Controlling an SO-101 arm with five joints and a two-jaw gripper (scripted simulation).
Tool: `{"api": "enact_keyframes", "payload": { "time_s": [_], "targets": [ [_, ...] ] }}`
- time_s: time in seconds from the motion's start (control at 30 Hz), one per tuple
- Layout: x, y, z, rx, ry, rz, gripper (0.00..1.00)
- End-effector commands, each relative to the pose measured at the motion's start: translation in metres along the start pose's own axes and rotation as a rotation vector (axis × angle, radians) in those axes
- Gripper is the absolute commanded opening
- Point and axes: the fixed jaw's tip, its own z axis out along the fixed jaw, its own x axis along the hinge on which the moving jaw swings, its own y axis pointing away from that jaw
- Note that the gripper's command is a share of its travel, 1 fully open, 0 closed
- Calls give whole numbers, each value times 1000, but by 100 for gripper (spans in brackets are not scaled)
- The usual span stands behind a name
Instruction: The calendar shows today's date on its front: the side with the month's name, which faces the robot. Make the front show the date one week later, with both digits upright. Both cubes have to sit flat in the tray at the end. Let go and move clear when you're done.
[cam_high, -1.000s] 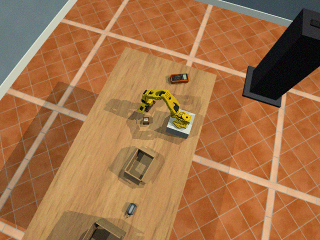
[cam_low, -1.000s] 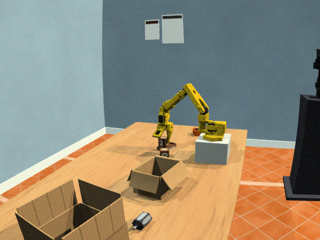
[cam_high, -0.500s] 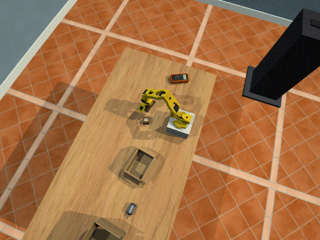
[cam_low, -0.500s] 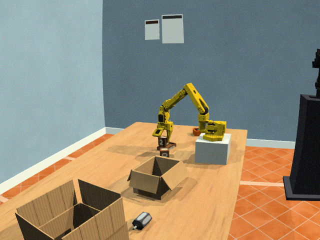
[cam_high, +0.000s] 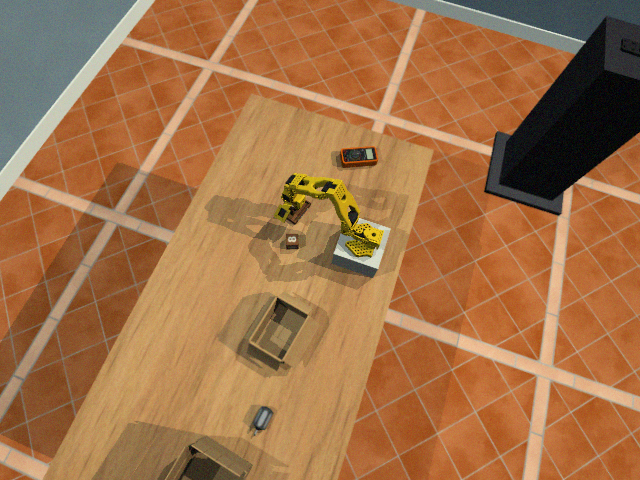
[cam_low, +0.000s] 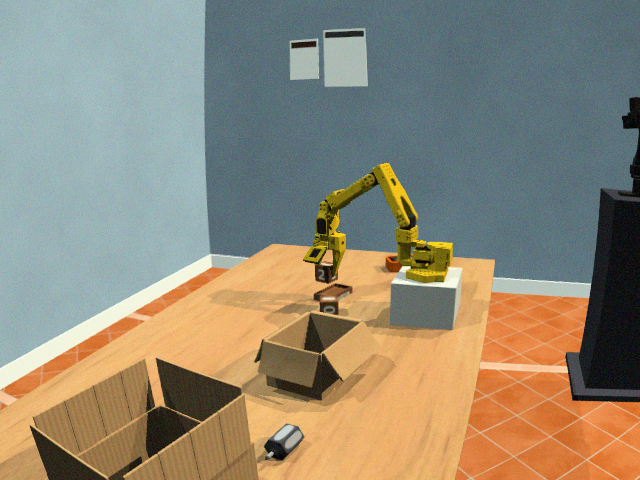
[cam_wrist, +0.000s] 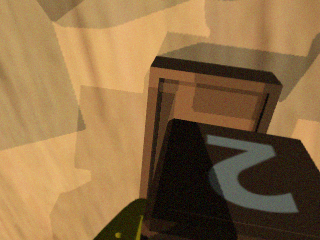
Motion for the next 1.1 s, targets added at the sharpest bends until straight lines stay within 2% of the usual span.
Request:
{"api": "enact_keyframes", "payload": {
  "time_s": [0.0,1.07],
  "targets": [
    [1,2,-9,2,-2,16,0],
    [2,4,-17,2,-2,16,0]
  ]
}}
